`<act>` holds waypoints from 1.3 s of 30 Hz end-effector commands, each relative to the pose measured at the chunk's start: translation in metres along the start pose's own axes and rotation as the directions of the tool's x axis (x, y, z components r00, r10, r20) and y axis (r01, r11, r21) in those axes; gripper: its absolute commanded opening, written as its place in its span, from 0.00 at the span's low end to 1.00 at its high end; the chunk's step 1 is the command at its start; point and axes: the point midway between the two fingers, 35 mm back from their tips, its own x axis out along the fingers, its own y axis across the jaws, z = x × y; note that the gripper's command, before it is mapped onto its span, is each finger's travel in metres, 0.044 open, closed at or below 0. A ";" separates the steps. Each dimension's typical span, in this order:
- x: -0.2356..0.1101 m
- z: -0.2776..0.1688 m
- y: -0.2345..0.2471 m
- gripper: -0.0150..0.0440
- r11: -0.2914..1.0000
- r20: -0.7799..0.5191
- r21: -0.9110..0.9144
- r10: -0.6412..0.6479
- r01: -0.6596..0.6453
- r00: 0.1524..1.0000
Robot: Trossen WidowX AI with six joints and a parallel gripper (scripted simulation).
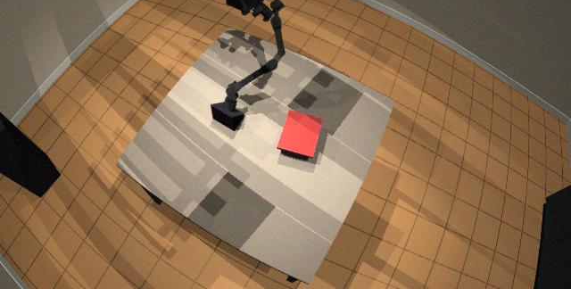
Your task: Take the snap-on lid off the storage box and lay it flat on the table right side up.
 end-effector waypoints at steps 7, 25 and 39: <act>0.038 0.046 0.044 0.65 0.912 0.287 0.387 0.021 -0.135 0.958; 0.038 0.258 0.115 0.65 0.099 0.900 0.434 -0.075 -0.895 0.429; -0.107 0.419 0.153 0.65 -0.653 0.945 -0.315 -0.148 -0.689 -0.292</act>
